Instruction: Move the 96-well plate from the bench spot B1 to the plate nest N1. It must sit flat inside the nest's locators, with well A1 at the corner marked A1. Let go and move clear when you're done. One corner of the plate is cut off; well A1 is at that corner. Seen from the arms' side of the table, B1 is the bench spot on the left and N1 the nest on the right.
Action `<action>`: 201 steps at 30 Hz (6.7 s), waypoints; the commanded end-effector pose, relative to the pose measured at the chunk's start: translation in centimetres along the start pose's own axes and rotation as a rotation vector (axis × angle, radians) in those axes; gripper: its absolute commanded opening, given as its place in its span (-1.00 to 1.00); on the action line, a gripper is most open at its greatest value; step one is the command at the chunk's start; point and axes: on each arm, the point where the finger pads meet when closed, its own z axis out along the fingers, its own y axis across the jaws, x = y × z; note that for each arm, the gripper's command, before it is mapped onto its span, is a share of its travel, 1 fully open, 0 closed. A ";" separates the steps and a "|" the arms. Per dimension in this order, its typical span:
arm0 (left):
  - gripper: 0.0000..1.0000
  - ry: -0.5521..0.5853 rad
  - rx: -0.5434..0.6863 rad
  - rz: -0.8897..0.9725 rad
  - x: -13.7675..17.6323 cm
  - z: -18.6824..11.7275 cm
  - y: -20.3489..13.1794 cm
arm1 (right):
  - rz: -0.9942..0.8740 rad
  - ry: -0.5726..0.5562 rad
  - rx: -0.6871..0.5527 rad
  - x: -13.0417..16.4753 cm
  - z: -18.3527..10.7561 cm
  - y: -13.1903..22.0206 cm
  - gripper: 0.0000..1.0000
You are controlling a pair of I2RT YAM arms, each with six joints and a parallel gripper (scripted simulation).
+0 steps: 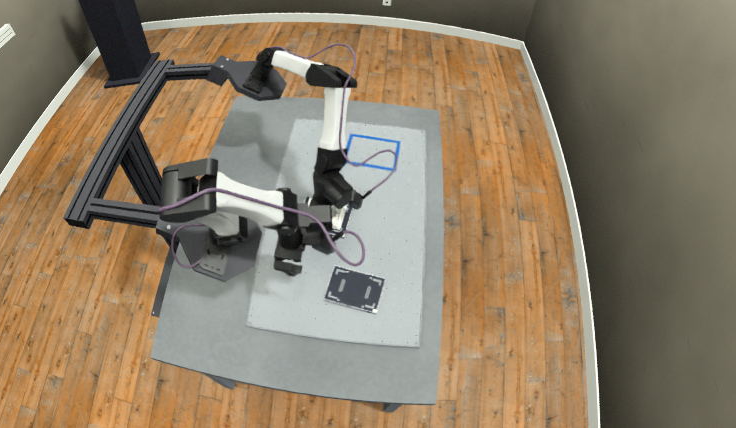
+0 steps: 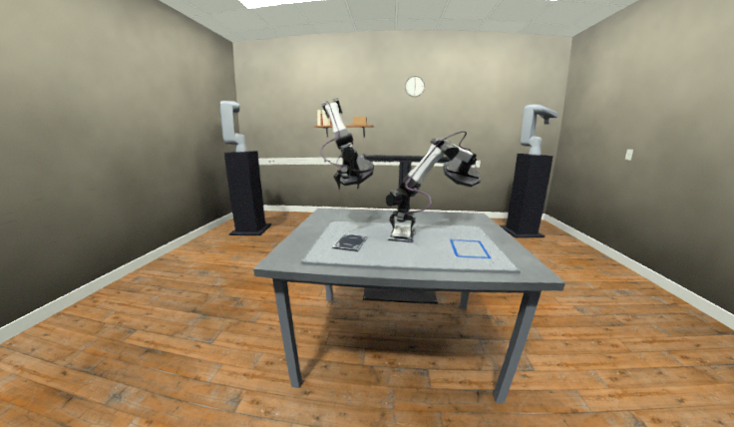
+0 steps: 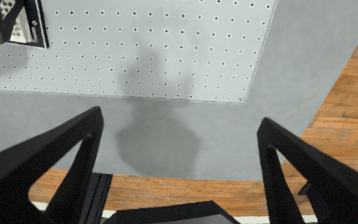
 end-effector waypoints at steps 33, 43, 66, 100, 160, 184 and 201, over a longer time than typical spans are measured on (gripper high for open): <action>-1.00 0.009 -0.004 -0.012 -0.6 1.3 0.7 | -0.004 -0.007 -0.008 -0.2 0.0 0.1 1.00; -1.00 0.012 -0.006 -0.010 -0.5 1.4 0.8 | -0.004 -0.007 -0.008 -0.2 0.0 0.1 1.00; -1.00 0.000 -0.002 -0.019 -1.1 0.9 0.7 | -0.004 -0.007 -0.008 -0.2 0.0 0.1 1.00; -1.00 -0.005 0.000 -0.026 -1.0 0.6 0.9 | -0.004 -0.007 -0.008 -0.2 0.0 0.1 1.00; 1.00 -0.009 0.008 -0.006 -0.6 0.2 -0.1 | -0.004 -0.007 -0.008 -0.2 0.0 0.1 1.00; 1.00 -0.009 0.008 -0.006 -0.5 0.2 -0.1 | -0.004 -0.007 -0.008 -0.2 0.0 0.1 1.00; 1.00 -0.020 0.017 0.003 -0.6 -2.0 -0.8 | -0.004 -0.007 -0.008 -0.2 0.0 0.1 1.00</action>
